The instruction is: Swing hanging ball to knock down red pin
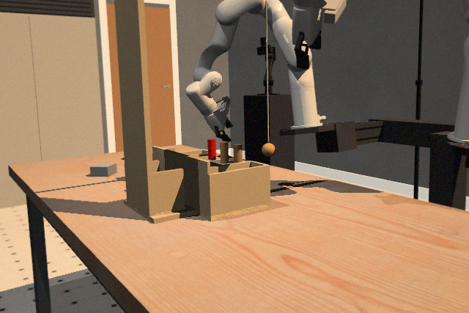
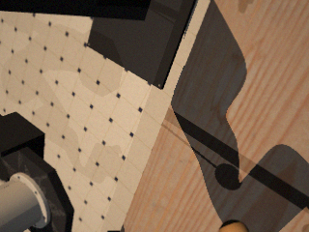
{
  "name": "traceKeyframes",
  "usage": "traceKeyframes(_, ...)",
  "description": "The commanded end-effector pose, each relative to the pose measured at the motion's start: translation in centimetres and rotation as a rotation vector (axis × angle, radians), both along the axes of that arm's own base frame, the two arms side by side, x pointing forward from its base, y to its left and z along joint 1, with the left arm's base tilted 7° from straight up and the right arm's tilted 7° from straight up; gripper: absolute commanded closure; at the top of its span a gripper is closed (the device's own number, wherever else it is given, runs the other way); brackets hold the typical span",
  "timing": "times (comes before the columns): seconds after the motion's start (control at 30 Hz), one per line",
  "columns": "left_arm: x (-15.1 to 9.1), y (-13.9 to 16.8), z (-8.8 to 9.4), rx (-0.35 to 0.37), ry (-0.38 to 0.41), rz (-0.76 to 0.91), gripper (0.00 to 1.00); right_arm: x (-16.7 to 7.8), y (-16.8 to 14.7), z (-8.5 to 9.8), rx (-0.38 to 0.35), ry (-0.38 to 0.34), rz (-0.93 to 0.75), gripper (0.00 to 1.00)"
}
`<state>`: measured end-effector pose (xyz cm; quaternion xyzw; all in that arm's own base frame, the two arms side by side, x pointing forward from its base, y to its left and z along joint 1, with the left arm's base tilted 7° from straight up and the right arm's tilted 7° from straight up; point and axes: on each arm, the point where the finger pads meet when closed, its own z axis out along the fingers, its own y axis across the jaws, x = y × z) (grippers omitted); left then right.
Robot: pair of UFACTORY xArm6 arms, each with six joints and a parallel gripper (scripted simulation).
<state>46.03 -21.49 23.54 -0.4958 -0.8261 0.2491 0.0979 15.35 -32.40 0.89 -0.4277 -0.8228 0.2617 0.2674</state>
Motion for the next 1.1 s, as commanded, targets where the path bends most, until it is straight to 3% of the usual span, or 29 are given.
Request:
traceKeyframes(0.0,0.0,1.4,0.4,-0.042,-0.086,-0.105,0.00,-4.6,-2.5,0.0,-0.002,-0.005,-0.137,0.00)
traceKeyframes(0.23,-0.1,3.1,0.7,-0.074,-0.162,-0.230,0.00,-10.2,-3.8,0.0,-0.002,-0.005,-0.295,0.00)
traceKeyframes(0.3,-0.1,3.1,0.7,-0.074,-0.162,-0.230,0.00,-10.2,-3.8,0.0,-0.002,-0.005,-0.295,0.00)
traceKeyframes(0.37,-0.2,4.0,0.8,-0.089,-0.202,-0.299,0.00,-13.3,-4.1,0.0,-0.002,-0.004,-0.381,0.00)
traceKeyframes(0.8,-0.6,7.0,1.1,-0.130,-0.326,-0.541,0.00,-23.7,-3.2,0.0,-0.003,-0.004,-0.666,0.00)
traceKeyframes(0.87,-0.6,7.0,1.1,-0.130,-0.326,-0.541,0.00,-23.7,-3.2,0.0,-0.003,-0.004,-0.666,0.00)
traceKeyframes(1.07,-1.0,8.8,1.2,-0.149,-0.392,-0.690,0.00,-27.5,-2.1,0.0,-0.003,-0.004,-0.774,0.00)
